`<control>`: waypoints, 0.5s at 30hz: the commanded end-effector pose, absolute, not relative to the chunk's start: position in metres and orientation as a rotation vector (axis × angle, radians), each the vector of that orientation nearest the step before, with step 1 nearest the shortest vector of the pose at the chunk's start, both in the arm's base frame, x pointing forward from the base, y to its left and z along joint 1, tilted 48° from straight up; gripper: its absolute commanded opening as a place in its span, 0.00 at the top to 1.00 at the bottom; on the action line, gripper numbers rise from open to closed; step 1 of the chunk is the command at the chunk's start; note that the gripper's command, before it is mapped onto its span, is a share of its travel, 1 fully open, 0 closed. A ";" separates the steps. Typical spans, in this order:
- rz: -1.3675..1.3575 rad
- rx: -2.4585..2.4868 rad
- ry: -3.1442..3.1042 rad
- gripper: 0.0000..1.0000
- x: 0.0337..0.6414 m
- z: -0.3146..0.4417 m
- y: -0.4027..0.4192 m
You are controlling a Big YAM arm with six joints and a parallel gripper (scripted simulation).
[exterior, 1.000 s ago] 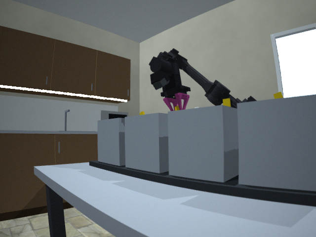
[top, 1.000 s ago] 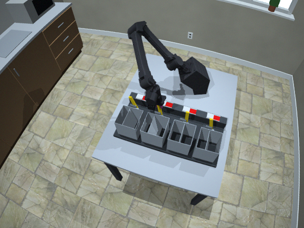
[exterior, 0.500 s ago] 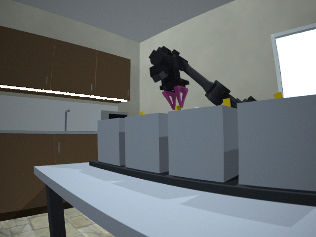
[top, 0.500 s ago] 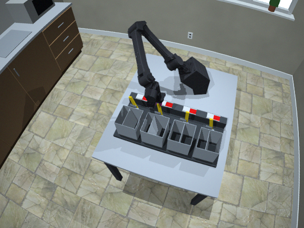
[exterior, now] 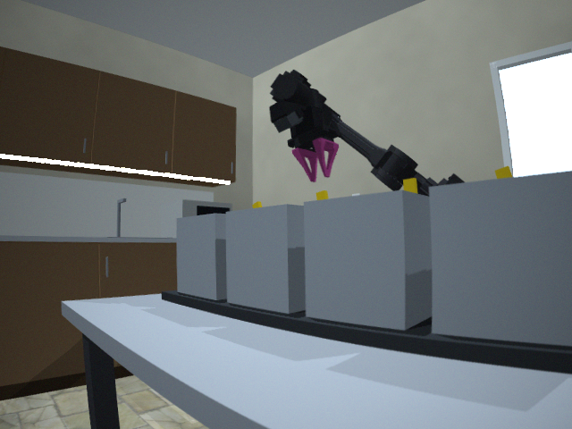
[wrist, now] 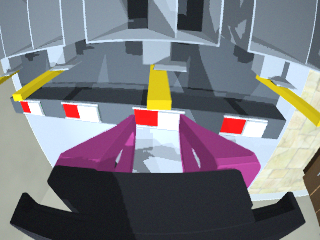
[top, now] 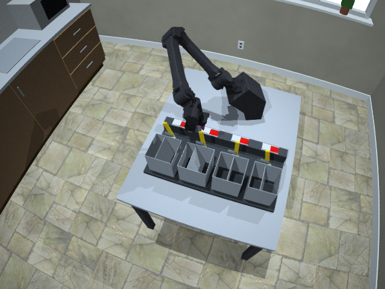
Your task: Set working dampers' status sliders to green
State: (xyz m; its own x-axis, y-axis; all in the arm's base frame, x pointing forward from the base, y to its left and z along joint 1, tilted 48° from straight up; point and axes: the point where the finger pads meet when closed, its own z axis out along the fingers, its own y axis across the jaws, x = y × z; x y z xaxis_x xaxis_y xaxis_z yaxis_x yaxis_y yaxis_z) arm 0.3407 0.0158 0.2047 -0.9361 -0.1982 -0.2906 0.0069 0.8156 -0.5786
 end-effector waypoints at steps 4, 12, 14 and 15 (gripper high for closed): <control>-0.834 -0.116 2.638 0.64 0.342 0.218 0.023; -0.876 -0.112 2.619 0.64 0.377 0.230 0.042; -0.915 -0.105 2.604 0.64 0.401 0.238 0.055; -0.926 -0.104 2.600 0.64 0.407 0.240 0.059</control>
State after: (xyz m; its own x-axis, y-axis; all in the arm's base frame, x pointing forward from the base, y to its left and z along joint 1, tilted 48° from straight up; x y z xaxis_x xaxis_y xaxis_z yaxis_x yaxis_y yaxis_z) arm 0.3813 0.0385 0.2287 -0.9304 -0.2026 -0.3054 0.0339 0.7821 -0.6223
